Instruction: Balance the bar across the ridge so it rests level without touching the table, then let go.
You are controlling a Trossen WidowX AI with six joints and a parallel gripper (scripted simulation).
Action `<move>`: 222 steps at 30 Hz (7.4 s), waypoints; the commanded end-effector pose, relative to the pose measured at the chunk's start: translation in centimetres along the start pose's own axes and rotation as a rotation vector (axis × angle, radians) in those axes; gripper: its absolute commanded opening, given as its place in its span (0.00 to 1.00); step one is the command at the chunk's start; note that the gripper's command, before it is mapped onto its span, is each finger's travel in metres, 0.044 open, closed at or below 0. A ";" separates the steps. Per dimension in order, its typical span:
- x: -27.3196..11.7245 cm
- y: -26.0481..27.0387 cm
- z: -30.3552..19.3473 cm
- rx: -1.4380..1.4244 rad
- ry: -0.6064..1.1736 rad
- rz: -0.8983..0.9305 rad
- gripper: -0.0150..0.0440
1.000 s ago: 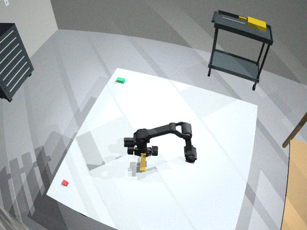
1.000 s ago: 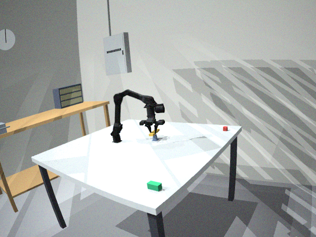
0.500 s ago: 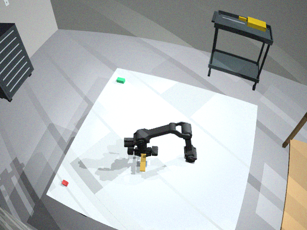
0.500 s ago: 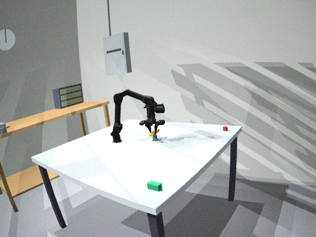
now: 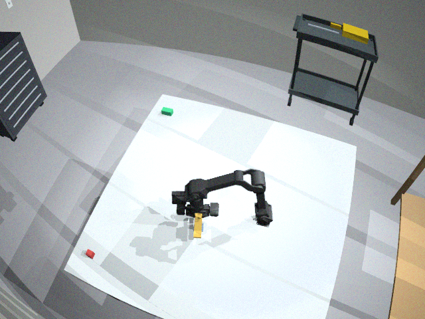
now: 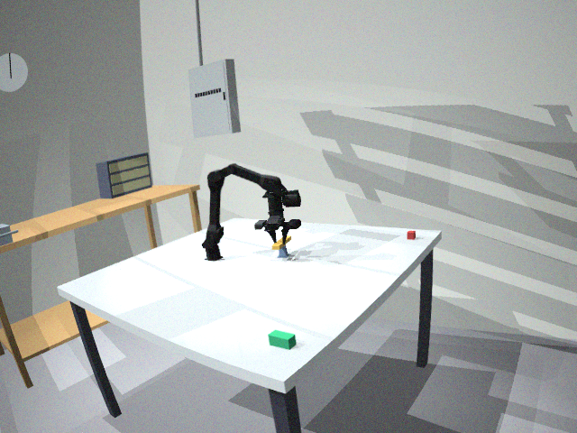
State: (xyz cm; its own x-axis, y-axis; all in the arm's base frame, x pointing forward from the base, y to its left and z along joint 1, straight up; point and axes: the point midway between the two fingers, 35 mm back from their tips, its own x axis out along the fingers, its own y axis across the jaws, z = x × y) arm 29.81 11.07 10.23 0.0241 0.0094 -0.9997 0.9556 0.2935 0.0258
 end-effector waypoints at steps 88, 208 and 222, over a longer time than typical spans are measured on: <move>0.8 0.0 0.0 0.001 0.000 0.000 0.25; -0.2 0.1 0.0 0.001 0.000 0.002 1.00; -9.4 0.0 0.0 0.001 0.000 0.003 1.00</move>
State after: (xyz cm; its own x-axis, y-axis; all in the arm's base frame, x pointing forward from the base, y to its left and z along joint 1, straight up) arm 29.73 11.01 19.75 0.0410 0.0156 -0.9990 0.9554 0.2922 0.0438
